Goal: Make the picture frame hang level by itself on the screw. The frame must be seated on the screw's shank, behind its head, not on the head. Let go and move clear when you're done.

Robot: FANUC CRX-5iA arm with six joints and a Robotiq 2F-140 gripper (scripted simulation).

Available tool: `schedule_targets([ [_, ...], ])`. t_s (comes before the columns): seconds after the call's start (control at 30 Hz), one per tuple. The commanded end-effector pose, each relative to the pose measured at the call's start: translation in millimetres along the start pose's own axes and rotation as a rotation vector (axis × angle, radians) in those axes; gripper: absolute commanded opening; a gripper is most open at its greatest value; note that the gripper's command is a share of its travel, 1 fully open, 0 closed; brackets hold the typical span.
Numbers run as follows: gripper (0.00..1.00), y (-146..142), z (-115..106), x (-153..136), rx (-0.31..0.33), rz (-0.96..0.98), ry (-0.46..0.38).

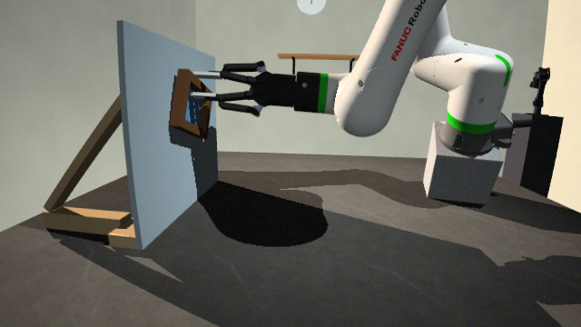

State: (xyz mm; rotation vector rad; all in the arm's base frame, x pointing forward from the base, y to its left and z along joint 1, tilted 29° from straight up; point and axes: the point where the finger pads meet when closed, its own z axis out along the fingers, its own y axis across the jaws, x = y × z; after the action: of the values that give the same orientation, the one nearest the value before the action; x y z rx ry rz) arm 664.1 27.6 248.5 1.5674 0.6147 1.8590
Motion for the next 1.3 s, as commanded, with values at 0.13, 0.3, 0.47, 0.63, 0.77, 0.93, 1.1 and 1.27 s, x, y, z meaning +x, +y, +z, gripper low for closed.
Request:
schedule_targets([
  [0.13, 0.29, 0.2, 0.1, 0.0, 0.0, 0.0, 0.0],
  [0.3, 0.29, 0.2, 0.1, 0.0, 0.0, 0.0, 0.0],
  [0.47, 0.29, 0.2, 0.1, 0.0, 0.0, 0.0, 0.0],
  [0.63, 0.29, 0.2, 0.1, 0.0, 0.0, 0.0, 0.0],
  [0.77, 0.29, 0.2, 0.1, 0.0, 0.0, 0.0, 0.0],
  [0.93, 0.29, 0.2, 0.1, 0.0, 0.0, 0.0, 0.0],
  [1.1, 0.0, 0.2, 0.1, 0.0, 0.0, 0.0, 0.0],
  [1.27, 0.0, 0.2, 0.1, 0.0, 0.0, 0.0, 0.0],
])
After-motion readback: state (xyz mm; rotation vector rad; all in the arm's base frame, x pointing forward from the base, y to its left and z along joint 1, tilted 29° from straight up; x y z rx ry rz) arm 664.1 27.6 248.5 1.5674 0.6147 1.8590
